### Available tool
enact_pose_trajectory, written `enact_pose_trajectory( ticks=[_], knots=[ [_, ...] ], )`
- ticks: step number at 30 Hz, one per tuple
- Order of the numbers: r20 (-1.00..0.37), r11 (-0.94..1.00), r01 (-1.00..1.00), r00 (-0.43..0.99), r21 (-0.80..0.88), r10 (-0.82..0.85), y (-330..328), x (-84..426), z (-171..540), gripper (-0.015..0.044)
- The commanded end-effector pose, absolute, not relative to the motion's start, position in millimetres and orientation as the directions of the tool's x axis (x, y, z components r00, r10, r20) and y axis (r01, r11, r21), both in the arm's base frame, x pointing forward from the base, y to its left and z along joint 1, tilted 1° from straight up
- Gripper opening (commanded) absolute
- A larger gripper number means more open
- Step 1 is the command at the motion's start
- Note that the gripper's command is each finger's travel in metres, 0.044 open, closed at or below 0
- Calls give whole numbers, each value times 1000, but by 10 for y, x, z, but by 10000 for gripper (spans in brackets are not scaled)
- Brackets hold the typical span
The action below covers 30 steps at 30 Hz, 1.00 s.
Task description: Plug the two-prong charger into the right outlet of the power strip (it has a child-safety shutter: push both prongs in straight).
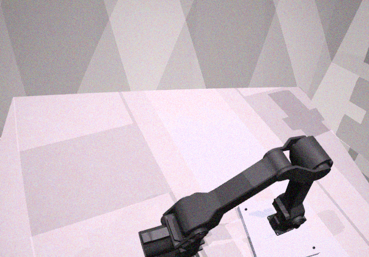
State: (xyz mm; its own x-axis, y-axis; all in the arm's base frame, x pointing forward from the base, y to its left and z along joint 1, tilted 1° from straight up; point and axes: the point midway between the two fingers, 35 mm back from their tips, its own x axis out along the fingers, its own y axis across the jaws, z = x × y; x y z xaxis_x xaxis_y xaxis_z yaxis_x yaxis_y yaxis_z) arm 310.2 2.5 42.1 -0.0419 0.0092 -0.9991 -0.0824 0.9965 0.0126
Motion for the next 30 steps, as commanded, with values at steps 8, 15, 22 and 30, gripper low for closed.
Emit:
enact_pose_trajectory(
  ticks=[8,15,22,30],
  knots=[
    [-1000,997,-82,-30,10,7,18,3064,440,440],
    [-1000,997,-82,-30,10,7,12,2987,438,440],
    [-1000,997,-82,-30,10,7,5,2908,435,440],
    [-1000,997,-81,-30,10,7,-2,2818,428,440]
  ],
)
